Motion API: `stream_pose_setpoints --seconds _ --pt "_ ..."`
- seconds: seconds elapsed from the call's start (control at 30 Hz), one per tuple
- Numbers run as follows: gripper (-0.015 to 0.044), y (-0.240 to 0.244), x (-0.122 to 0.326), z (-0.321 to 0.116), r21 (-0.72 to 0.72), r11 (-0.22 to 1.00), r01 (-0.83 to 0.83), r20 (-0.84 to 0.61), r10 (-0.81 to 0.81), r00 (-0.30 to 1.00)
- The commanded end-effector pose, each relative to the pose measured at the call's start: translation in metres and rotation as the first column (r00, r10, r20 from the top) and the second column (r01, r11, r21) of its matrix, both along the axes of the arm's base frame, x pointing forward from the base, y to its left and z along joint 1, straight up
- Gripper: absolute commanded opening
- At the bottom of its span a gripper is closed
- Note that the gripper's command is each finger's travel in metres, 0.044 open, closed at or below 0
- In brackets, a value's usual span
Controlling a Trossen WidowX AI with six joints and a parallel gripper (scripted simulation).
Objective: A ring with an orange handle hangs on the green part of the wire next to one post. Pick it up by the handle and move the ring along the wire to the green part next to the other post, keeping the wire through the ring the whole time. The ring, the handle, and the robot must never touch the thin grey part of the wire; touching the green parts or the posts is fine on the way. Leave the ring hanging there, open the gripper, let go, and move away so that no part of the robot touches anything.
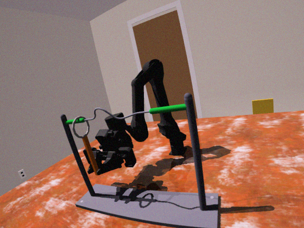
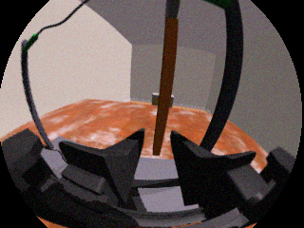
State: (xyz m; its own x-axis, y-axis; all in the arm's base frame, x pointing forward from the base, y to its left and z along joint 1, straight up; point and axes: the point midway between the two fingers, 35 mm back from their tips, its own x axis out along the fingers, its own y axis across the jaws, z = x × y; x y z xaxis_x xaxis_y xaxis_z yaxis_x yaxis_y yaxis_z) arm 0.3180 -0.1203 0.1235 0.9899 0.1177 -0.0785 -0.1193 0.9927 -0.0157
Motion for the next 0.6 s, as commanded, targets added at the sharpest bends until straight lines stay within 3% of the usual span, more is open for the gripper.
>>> stream_pose_setpoints --seconds 0.0,0.57 --pt "0.0160 -0.001 0.008 -0.001 0.003 1.000 0.005 0.002 -0.005 1.000" --pt "0.0160 0.003 0.021 -0.002 0.004 1.000 0.005 0.004 -0.005 1.000"
